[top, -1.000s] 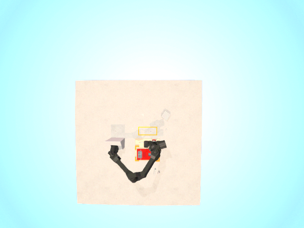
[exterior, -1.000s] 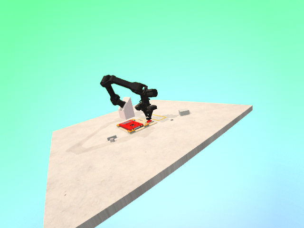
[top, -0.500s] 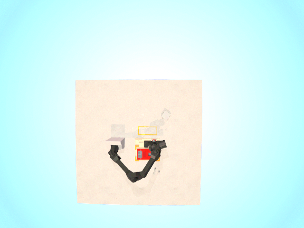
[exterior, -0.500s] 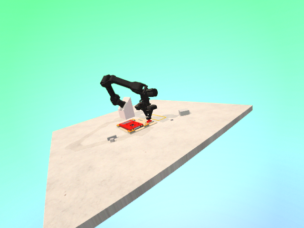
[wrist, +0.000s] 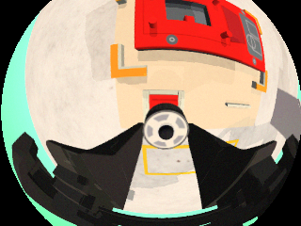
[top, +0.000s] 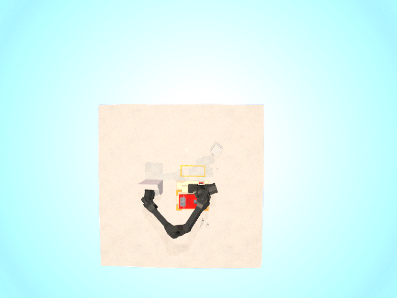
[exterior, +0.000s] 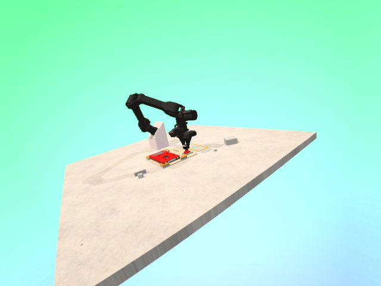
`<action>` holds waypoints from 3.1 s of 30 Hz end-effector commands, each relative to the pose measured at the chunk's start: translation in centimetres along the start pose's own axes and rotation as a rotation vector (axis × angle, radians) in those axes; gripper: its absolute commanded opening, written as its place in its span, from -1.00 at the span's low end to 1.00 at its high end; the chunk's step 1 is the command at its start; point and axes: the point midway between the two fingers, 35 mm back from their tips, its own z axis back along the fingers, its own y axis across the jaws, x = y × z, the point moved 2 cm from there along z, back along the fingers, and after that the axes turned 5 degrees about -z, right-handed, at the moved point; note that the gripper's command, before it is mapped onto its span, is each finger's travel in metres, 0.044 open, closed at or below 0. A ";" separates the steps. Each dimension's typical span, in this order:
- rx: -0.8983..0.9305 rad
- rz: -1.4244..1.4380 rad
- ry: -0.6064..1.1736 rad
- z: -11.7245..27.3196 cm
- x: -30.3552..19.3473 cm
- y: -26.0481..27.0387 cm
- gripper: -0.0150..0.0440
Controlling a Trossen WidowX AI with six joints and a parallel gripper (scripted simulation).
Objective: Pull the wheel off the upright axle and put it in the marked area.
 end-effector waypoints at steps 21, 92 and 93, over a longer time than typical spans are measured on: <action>0.003 -0.002 0.002 1.0 -0.1 0.0 -0.49; 0.008 0.009 0.011 5.8 -4.9 -3.0 -0.49; 0.008 0.009 0.012 5.9 -5.5 -3.4 -0.49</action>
